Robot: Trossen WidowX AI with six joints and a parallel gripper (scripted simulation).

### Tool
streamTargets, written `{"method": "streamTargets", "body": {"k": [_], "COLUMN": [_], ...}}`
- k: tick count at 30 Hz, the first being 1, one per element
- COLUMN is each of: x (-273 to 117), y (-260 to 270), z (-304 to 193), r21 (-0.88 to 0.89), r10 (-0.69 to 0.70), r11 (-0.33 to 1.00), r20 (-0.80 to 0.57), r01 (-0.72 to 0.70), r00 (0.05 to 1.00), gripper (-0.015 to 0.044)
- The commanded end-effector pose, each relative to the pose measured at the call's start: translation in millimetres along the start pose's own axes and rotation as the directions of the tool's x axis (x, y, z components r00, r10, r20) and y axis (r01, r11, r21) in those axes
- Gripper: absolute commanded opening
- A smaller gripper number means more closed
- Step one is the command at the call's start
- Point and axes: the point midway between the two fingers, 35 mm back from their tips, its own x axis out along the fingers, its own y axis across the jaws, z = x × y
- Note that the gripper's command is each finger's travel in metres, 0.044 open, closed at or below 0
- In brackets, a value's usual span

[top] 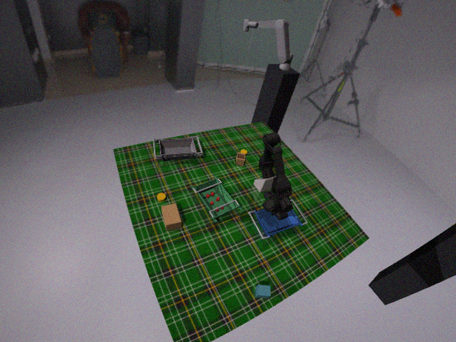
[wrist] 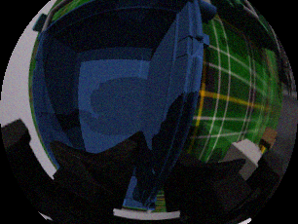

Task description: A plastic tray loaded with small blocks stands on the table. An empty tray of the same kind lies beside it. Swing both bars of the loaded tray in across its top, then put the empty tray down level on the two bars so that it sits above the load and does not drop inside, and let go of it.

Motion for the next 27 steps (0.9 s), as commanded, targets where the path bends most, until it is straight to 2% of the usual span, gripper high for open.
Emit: {"method": "streamTargets", "body": {"k": [1,9,19,27], "x": [0.6,-10.3,-78.6,-79.9], "y": [-2.0,-0.4,-0.6,-0.8], "z": [0.2,0.9,-0.1,-0.2], "r21": [0.000,0.000,-0.001,-0.001], "r10": [-0.009,-0.008,-0.008,-0.008], "r11": [1.000,1.000,1.000,1.000], "r20": [0.002,0.001,0.001,0.001], "r01": [0.009,0.008,0.008,0.008], "r00": [1.000,1.000,1.000,1.000], "gripper": [0.0055,0.0001,0.0000,0.0000]}}
